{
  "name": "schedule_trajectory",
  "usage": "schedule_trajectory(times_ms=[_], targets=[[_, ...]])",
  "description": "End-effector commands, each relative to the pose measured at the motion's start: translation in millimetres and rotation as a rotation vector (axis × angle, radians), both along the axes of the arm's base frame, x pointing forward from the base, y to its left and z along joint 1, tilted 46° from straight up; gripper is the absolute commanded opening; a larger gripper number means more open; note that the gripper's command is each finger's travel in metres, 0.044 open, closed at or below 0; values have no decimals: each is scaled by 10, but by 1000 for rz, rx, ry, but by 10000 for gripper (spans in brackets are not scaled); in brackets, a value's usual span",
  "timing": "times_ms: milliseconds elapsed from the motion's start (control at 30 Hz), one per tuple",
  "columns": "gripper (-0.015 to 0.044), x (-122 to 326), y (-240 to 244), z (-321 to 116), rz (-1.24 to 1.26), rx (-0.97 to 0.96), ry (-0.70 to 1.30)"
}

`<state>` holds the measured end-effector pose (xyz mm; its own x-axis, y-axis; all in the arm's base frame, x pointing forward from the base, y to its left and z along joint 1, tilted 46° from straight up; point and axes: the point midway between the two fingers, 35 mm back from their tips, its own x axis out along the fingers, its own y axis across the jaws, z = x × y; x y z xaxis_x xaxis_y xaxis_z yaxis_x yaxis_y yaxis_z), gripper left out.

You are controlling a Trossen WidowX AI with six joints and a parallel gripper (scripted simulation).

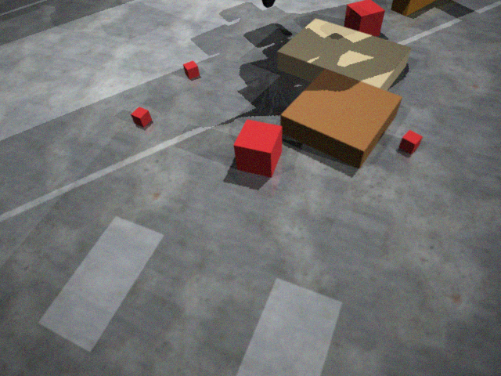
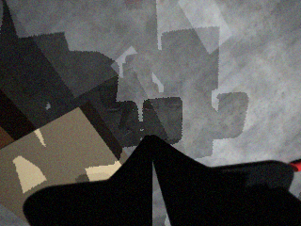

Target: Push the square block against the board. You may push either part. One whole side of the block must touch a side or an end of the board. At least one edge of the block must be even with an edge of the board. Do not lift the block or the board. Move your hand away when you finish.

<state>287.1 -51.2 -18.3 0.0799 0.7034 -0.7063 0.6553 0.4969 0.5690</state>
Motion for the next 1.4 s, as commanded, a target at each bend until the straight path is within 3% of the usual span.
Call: schedule_trajectory(times_ms=[0,700,933,1367], targets=[[0,7,12,26,91,-7,-97],[0,20,55,83,606,-64,-607],[0,23,64,76,622,-66,-623],[0,60,242,-48,931,-104,-929]])
